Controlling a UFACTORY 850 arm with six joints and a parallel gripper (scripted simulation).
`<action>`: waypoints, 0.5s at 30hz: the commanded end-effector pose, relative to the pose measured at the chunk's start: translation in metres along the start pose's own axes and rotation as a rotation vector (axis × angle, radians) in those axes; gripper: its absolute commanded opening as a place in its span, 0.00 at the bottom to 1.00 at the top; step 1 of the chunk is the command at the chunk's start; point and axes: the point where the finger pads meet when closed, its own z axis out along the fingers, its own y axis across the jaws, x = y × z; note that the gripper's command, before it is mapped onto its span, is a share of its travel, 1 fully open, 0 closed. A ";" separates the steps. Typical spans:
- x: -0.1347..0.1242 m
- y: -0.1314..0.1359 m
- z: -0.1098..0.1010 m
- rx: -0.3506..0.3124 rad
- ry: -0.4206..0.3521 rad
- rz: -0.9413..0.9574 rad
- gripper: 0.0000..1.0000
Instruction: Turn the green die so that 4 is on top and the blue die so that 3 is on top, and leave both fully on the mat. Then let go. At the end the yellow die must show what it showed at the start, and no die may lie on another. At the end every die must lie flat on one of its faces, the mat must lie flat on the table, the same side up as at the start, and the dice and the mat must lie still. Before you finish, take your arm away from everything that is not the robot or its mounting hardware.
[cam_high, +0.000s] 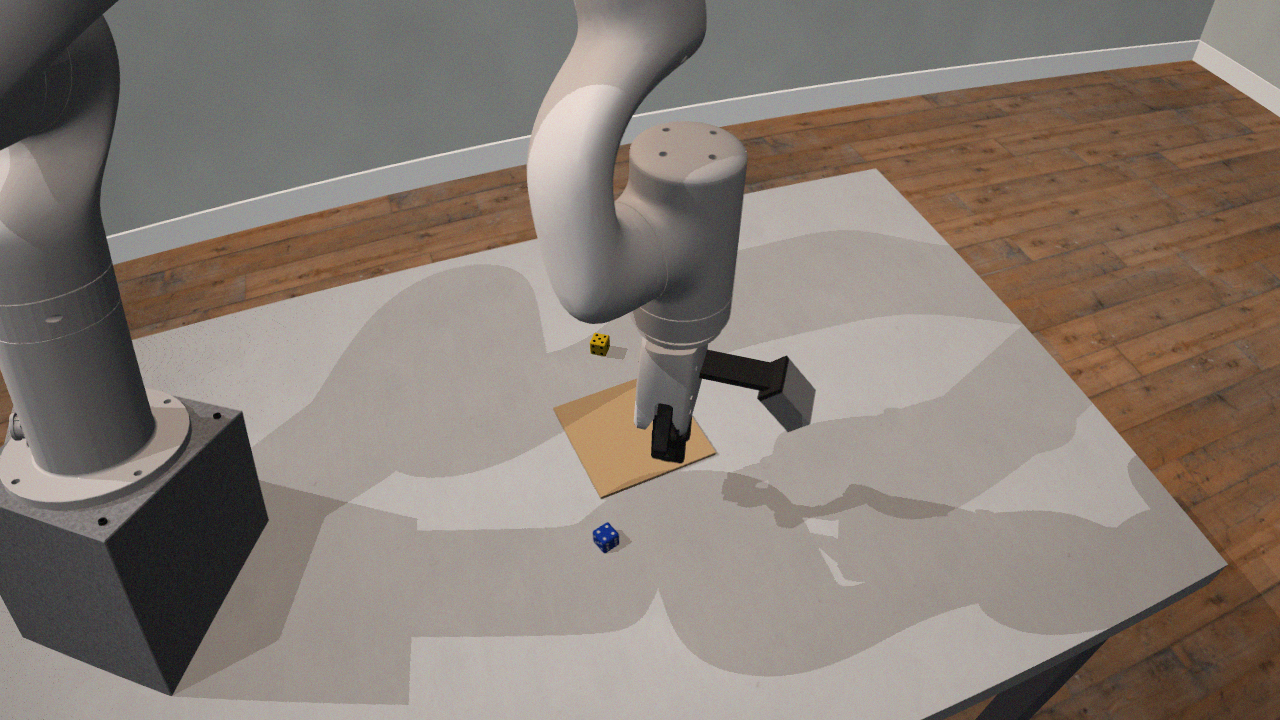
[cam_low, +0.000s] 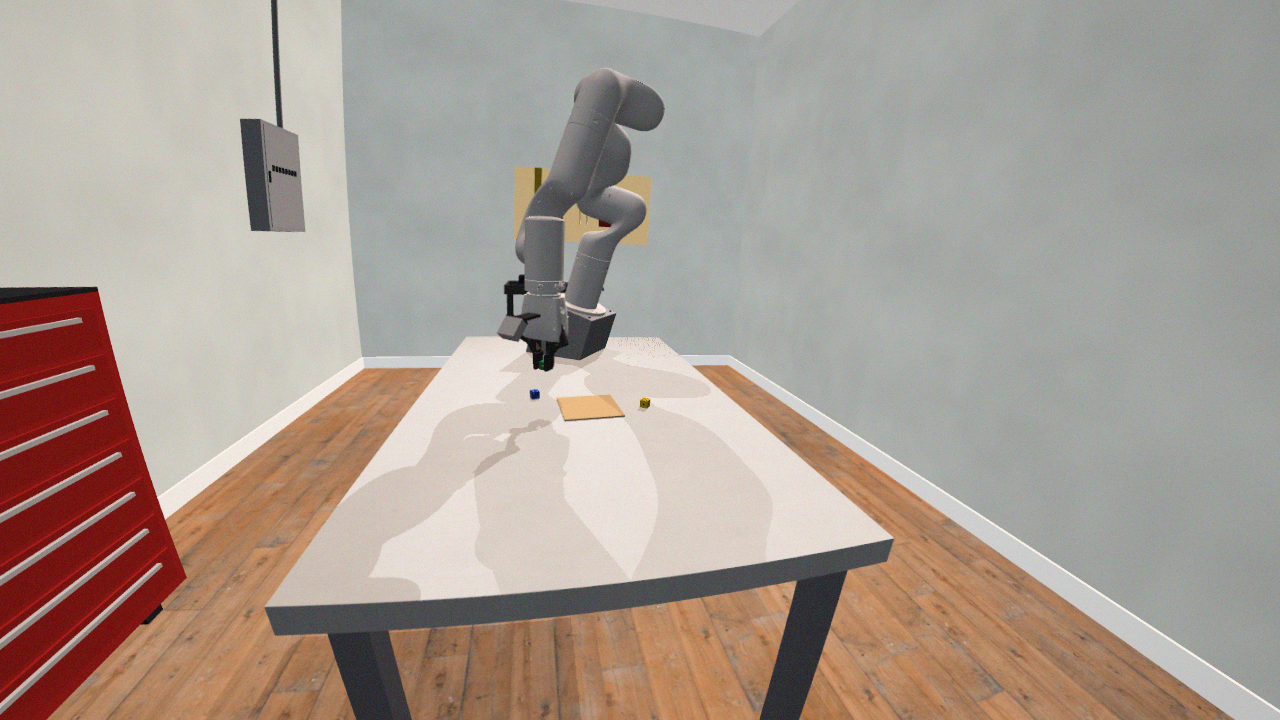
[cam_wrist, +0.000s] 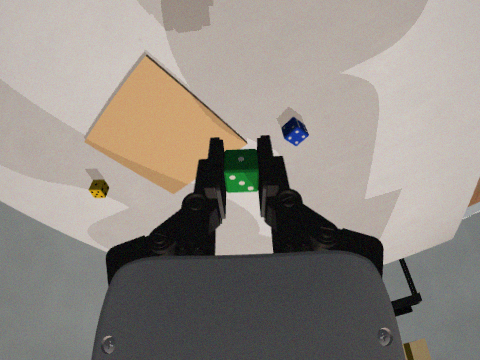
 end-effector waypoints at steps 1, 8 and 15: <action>0.001 0.001 0.000 0.019 0.019 -0.172 0.15; 0.001 0.003 0.001 0.017 0.021 -0.376 0.15; 0.002 0.004 0.002 0.015 0.023 -0.591 0.15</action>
